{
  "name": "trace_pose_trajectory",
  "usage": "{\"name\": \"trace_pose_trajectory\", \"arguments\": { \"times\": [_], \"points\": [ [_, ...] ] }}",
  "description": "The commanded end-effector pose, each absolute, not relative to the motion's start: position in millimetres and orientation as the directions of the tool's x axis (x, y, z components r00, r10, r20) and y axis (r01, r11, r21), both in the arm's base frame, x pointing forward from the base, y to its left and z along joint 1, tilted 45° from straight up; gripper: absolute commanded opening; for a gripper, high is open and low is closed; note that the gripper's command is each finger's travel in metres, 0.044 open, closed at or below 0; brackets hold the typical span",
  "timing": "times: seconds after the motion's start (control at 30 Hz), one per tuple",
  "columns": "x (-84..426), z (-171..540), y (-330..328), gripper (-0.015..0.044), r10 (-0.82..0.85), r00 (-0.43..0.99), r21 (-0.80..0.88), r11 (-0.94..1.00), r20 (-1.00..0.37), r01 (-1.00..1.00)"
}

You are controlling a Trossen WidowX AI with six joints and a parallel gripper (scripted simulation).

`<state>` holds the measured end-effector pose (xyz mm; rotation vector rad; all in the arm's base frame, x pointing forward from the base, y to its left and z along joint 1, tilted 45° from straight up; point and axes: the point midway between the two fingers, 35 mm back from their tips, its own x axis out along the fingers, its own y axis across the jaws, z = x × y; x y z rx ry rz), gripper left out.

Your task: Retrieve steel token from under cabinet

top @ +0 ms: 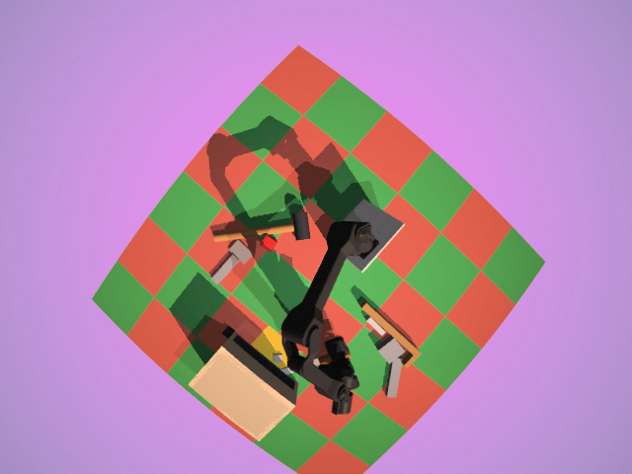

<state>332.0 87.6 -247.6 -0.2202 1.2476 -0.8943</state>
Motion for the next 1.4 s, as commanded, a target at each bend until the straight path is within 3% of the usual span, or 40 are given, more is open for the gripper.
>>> {"name": "trace_pose_trajectory", "arguments": {
  "times": [0.0, 1.37],
  "points": [
    [337.1, -245.9, 85.9, 0.0, -0.693, 0.051, -0.594, 0.652, -0.719, 0.47],
    [320.7, -227.2, 63.1, 0.0, -0.694, 0.05, -0.597, 0.651, -0.718, 0.469]
  ]
}}
